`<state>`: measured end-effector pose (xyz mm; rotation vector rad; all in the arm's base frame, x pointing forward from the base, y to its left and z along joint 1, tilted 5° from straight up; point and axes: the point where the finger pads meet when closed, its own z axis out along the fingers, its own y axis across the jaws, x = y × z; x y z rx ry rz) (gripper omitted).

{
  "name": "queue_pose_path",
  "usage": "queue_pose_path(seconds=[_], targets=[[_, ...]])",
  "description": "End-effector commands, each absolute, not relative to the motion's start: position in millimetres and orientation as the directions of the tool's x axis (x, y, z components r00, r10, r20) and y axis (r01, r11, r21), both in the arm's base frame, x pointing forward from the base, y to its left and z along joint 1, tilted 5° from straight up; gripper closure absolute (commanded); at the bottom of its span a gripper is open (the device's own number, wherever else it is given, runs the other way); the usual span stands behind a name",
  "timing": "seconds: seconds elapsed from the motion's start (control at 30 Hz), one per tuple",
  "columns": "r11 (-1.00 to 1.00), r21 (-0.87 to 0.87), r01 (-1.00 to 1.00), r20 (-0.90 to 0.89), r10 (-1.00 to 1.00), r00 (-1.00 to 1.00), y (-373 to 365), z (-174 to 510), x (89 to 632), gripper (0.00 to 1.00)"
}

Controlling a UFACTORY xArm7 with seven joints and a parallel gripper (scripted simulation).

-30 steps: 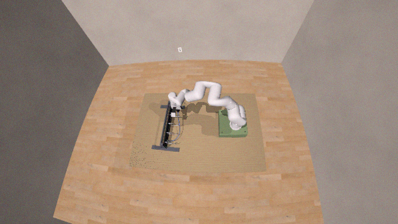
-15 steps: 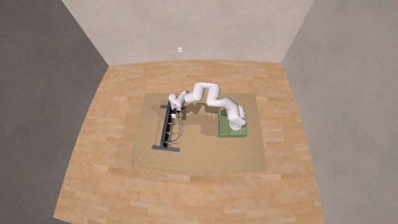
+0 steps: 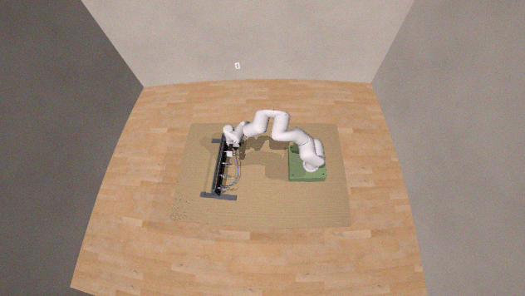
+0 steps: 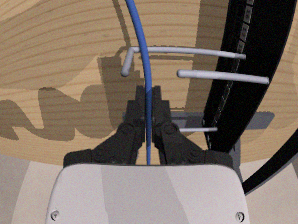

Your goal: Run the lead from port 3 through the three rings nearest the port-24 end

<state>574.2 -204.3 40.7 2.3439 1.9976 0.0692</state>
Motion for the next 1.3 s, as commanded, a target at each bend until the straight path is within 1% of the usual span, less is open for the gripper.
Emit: queue_pose_path(seconds=[0.0, 0.7, 1.27], targets=[[-0.158, 0.081, 0.984, -0.006, 0.987, 0.159, -205, 42, 576, 1.0], [-0.158, 0.081, 0.984, -0.006, 0.987, 0.159, -205, 41, 578, 1.0], [-0.158, 0.081, 0.984, -0.006, 0.987, 0.159, -208, 43, 597, 1.0]])
